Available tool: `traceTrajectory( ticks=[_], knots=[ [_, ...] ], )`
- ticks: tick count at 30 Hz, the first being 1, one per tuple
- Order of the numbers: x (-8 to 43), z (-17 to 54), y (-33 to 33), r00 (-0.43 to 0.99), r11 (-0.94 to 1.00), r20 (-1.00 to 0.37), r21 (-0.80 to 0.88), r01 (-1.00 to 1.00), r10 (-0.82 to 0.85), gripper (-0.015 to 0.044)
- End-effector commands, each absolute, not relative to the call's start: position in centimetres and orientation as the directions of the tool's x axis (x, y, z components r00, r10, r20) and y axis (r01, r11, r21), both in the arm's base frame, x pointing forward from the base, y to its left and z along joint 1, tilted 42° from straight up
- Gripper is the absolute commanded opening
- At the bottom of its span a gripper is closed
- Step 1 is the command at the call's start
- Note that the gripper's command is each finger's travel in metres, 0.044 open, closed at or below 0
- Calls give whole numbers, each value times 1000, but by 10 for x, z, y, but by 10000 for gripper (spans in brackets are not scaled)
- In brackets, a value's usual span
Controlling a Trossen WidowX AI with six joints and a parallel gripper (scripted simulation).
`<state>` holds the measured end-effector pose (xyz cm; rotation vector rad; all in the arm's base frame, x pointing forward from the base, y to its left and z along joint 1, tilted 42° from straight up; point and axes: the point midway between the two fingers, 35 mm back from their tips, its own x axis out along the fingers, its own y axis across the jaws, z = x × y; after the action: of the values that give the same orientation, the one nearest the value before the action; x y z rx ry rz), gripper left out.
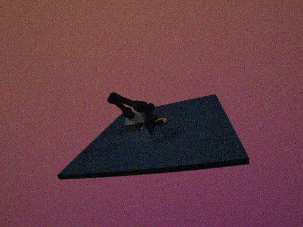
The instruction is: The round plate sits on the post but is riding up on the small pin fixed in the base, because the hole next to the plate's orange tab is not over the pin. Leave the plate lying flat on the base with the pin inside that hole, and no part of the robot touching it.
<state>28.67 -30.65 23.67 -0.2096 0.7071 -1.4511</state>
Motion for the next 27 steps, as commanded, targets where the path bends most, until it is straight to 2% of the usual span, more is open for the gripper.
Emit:
traceTrajectory(
  ticks=[1,9,14,21,27],
  knots=[
    [314,183,-267,39,308,-424,-590,747,-905,0],
    [333,104,-183,106,553,-594,-649,523,-797,0],
    [318,51,-114,78,684,-698,-665,299,-712,0],
    [263,0,-45,-51,743,-743,-669,26,-667,0],
    [254,-4,-40,-63,743,-742,-669,6,-667,0]
  ],
)
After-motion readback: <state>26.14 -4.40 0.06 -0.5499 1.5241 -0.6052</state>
